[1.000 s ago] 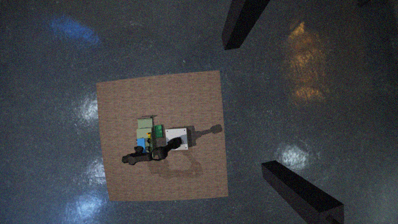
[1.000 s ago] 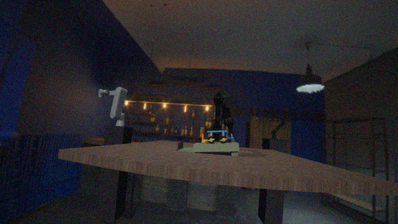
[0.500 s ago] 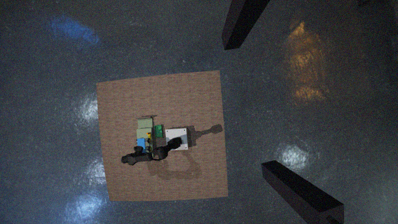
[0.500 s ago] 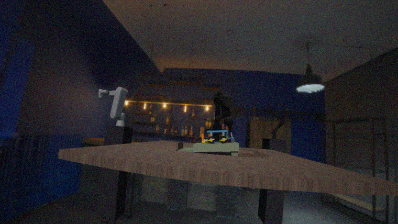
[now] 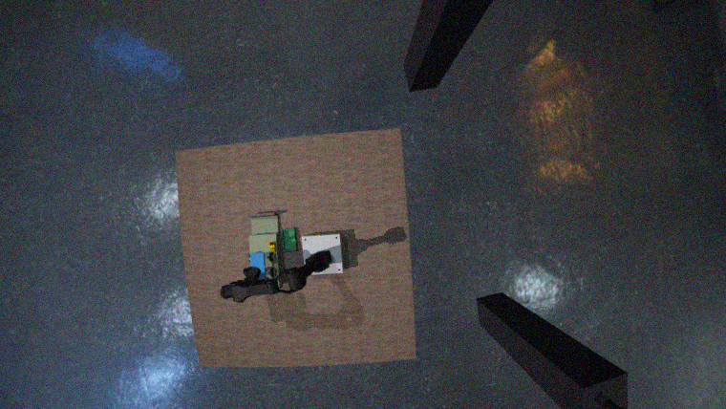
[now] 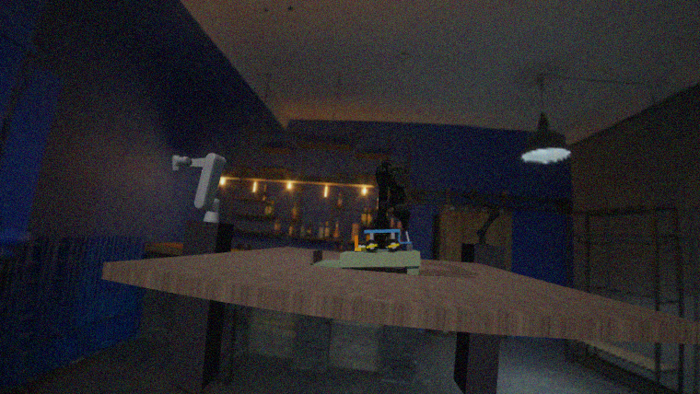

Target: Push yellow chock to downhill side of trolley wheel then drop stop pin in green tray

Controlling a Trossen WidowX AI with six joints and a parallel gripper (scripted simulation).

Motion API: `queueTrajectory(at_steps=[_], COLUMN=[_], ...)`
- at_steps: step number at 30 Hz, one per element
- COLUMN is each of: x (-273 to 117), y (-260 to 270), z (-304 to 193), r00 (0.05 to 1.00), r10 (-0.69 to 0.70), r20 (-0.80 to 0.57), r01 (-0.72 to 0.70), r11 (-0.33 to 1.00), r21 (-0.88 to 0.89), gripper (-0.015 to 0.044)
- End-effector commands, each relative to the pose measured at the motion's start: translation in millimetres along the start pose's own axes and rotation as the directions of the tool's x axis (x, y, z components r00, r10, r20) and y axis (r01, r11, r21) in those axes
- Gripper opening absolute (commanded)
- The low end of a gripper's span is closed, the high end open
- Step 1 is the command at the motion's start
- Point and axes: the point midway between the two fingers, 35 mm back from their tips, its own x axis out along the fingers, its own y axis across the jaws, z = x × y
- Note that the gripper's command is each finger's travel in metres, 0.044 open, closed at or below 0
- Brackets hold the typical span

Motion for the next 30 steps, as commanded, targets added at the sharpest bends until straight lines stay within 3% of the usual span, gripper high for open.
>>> queueTrajectory(at_steps=[1, 30], x=[-5, -8], y=[0, 0], z=[-2, -26], r00=[1.000, 1.000], r10=[0.008, 0.008], r20=[-0.007, -0.009], r01=[-0.008, -0.008], r11=[1.000, 1.000], r21=[-0.006, -0.006], gripper=[0.0000, 0.0000])
